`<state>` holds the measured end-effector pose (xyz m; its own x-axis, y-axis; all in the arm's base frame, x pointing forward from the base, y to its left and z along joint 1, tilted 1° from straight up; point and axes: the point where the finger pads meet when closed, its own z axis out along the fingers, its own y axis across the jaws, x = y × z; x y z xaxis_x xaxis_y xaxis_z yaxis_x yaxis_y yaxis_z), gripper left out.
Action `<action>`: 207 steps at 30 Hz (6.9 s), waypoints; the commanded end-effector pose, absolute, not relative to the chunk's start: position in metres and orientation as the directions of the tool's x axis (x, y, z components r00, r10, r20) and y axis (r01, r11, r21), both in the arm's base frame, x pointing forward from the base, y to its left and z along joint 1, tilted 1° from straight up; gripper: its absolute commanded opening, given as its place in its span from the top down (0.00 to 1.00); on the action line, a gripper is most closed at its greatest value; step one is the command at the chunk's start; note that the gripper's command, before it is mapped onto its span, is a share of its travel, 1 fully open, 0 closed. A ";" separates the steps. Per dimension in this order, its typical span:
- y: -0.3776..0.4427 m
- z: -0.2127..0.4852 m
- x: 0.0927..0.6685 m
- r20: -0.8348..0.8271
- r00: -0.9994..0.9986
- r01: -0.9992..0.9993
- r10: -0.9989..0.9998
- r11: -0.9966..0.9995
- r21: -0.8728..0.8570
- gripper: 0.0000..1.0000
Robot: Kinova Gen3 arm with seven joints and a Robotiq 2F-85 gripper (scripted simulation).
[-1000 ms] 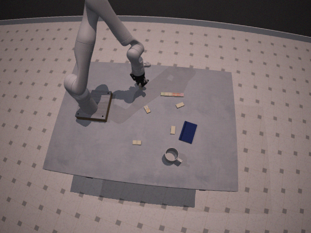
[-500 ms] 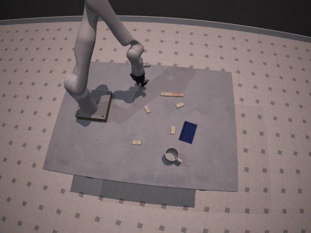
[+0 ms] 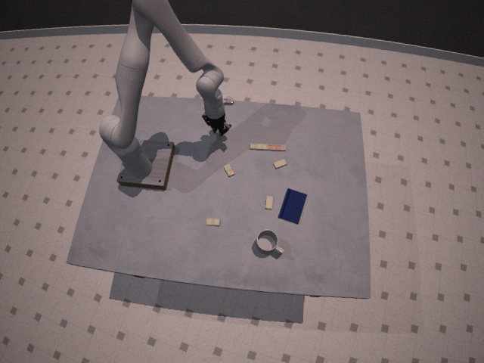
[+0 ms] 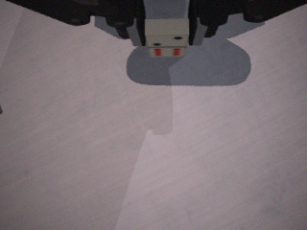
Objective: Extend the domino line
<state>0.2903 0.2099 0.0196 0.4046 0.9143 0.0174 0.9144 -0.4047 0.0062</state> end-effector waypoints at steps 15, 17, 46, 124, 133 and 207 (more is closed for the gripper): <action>0.209 0.020 0.290 0.039 0.404 0.914 0.914 -0.405 0.007 0.67; 0.209 0.020 0.290 0.042 0.404 0.914 0.914 -0.405 0.007 0.67; 0.206 0.020 0.289 0.090 0.402 0.915 0.911 -0.405 0.006 0.67; 0.177 0.010 0.276 0.179 0.397 0.914 0.900 -0.405 0.007 0.67; 0.173 0.007 0.274 0.179 0.397 0.914 0.900 -0.405 0.007 0.67; 0.160 -0.022 0.269 0.179 0.397 0.914 0.900 -0.405 0.007 0.67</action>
<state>0.2685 0.1592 -0.0217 0.3980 0.8998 0.1785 0.9140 -0.4057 0.0071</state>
